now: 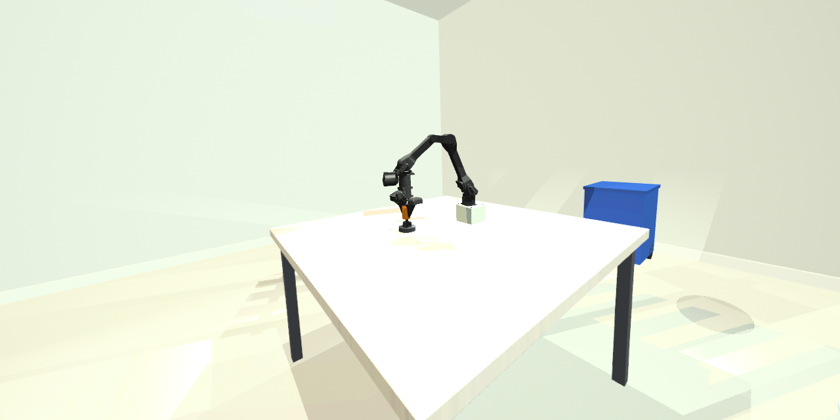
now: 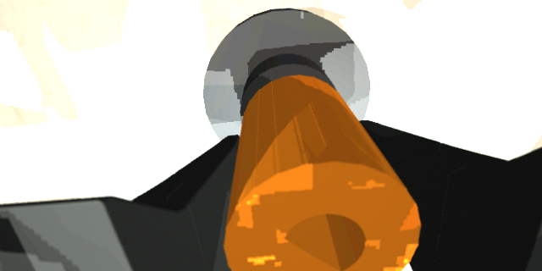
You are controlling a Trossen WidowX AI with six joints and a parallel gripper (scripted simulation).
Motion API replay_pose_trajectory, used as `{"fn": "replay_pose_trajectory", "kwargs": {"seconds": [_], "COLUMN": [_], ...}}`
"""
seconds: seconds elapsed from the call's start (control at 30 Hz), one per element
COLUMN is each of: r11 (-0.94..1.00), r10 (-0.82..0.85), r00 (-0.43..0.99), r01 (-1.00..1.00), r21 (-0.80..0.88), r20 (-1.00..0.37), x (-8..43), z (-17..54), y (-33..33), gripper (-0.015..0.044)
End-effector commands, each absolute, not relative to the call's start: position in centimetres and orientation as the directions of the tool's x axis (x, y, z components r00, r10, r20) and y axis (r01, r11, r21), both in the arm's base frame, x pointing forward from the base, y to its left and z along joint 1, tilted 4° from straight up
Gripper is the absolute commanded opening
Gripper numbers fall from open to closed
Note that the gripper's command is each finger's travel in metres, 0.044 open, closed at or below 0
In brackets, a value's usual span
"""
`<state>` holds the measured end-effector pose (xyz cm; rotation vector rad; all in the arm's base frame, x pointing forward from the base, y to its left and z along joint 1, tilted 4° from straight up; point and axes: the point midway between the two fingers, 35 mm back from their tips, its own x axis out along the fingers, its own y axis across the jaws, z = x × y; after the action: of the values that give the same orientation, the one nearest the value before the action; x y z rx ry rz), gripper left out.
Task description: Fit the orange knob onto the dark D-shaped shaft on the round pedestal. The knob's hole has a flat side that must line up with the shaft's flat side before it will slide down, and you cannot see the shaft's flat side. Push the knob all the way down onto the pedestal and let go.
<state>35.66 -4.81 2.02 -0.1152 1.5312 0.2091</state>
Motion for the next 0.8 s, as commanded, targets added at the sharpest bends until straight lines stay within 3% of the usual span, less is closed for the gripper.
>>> {"fn": "replay_pose_trajectory", "kwargs": {"seconds": [0.0, 0.27, 0.77], "r11": [0.977, 0.914, 0.914], "r10": [0.065, 0.065, 0.065], "r00": [0.029, 0.029, 0.029], "r01": [-0.204, -0.403, -0.403], "r21": [0.058, 0.048, 0.048], "r20": [-0.997, -0.997, -0.997], "x": [35.52, 35.16, 35.45], "z": [2.43, 2.56, 2.24], "y": [-4.79, -4.76, -4.78], "gripper": [0.0, 0.0, 0.0]}}
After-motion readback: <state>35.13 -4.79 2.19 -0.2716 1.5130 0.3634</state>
